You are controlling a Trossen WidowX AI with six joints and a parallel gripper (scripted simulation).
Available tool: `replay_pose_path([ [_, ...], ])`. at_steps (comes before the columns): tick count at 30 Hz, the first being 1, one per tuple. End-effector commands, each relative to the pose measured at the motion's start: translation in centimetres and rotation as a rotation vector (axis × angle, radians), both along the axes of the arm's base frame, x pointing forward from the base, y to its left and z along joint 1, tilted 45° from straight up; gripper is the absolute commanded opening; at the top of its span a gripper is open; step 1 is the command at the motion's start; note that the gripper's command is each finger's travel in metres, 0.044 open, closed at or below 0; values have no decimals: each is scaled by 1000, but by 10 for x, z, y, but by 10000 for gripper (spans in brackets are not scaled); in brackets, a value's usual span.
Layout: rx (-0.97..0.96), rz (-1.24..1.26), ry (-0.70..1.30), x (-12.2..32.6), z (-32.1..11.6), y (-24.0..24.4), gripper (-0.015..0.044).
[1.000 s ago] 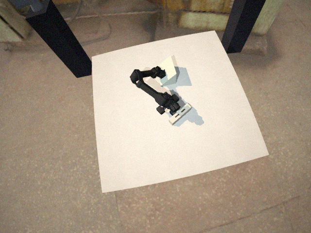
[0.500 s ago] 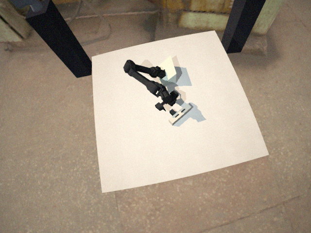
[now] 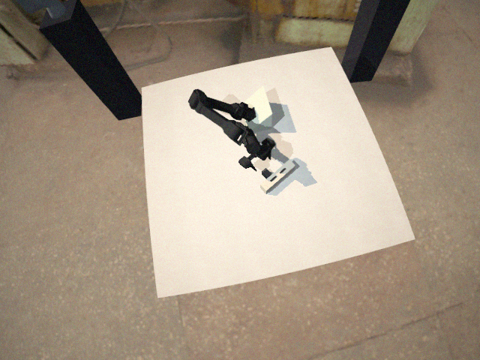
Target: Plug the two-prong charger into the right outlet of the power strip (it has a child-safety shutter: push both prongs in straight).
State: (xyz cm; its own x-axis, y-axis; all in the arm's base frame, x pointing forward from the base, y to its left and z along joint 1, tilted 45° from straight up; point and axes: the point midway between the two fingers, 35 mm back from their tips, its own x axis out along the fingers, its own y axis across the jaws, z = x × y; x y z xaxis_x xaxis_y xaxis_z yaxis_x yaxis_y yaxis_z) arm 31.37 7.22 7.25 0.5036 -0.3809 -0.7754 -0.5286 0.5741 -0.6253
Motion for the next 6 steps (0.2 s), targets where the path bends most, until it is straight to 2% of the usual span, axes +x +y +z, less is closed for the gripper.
replay_pose_path([
  [1, 1, 4, 2, 0, 0, 0, 440],
  [6, 1, 4, 2, 0, 0, 0, 440],
])
